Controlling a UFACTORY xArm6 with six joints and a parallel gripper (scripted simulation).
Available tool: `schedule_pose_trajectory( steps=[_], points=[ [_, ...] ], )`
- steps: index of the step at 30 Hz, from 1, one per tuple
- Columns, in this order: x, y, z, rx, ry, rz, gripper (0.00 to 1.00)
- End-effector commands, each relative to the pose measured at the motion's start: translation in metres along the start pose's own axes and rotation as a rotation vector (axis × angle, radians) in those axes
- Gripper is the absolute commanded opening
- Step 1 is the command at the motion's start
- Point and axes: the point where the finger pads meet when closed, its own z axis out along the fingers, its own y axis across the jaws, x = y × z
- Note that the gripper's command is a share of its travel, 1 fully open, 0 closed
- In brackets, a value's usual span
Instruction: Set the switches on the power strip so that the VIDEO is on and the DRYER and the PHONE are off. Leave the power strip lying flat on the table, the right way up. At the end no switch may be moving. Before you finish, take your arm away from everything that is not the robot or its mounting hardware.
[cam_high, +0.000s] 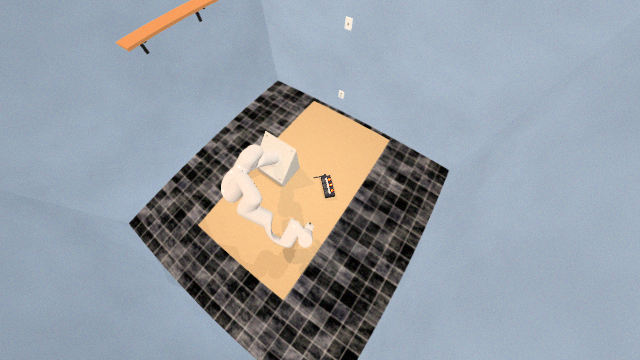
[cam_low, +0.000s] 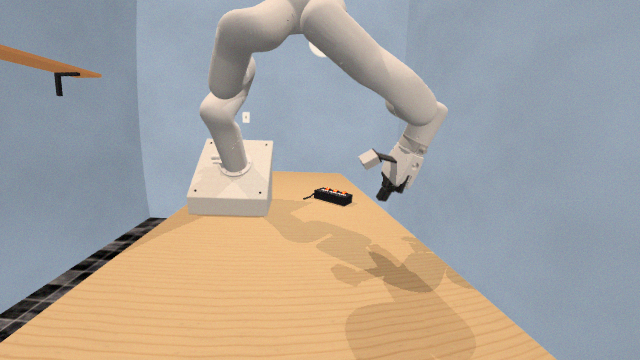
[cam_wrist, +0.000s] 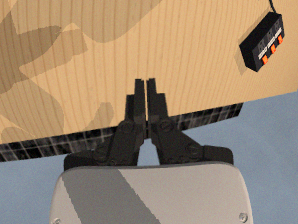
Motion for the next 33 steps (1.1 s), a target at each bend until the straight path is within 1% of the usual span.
schedule_pose_trajectory(
  steps=[1, 3, 4, 5, 8, 9, 11, 12, 13, 14, 15, 16, 17, 18, 20, 21, 22, 23, 25, 27, 28, 29, 30, 33],
  points=[
    [-0.033, 0.055, 0.012, 0.045, 0.03, -0.058, 0.0],
    [-0.033, 0.055, 0.012, 0.045, 0.03, -0.058, 0.0],
    [-0.045, 0.089, 0.022, 0.082, 0.05, -0.103, 0.0],
    [-0.048, 0.096, 0.024, 0.082, 0.05, -0.103, 0.0],
    [-0.048, 0.096, 0.024, 0.082, 0.05, -0.103, 0.0],
    [-0.059, 0.136, 0.035, 0.122, 0.066, -0.145, 0.0],
    [-0.059, 0.136, 0.035, 0.122, 0.066, -0.145, 0.0],
    [-0.063, 0.163, 0.044, 0.163, 0.079, -0.184, 0.0],
    [-0.066, 0.173, 0.047, 0.163, 0.079, -0.184, 0.0],
    [-0.066, 0.173, 0.047, 0.163, 0.079, -0.184, 0.0],
    [-0.068, 0.199, 0.056, 0.204, 0.088, -0.22, 0.0],
    [-0.07, 0.207, 0.059, 0.204, 0.088, -0.22, 0.0],
    [-0.07, 0.207, 0.059, 0.204, 0.088, -0.22, 0.0],
    [-0.071, 0.236, 0.07, 0.244, 0.095, -0.252, 0.0],
    [-0.071, 0.238, 0.071, 0.244, 0.095, -0.252, 0.0],
    [-0.071, 0.266, 0.082, 0.281, 0.099, -0.281, 0.0],
    [-0.071, 0.266, 0.082, 0.281, 0.099, -0.281, 0.0],
    [-0.069, 0.29, 0.092, 0.316, 0.101, -0.306, 0.0],
    [-0.069, 0.29, 0.092, 0.316, 0.101, -0.306, 0.0],
    [-0.064, 0.327, 0.109, 0.374, 0.102, -0.346, 0.0],
    [-0.064, 0.327, 0.109, 0.374, 0.102, -0.346, 0.0],
    [-0.061, 0.34, 0.116, 0.397, 0.101, -0.361, 0.0],
    [-0.061, 0.34, 0.116, 0.397, 0.101, -0.361, 0.0],
    [-0.056, 0.364, 0.129, 0.439, 0.098, -0.387, 0.0]
  ],
)
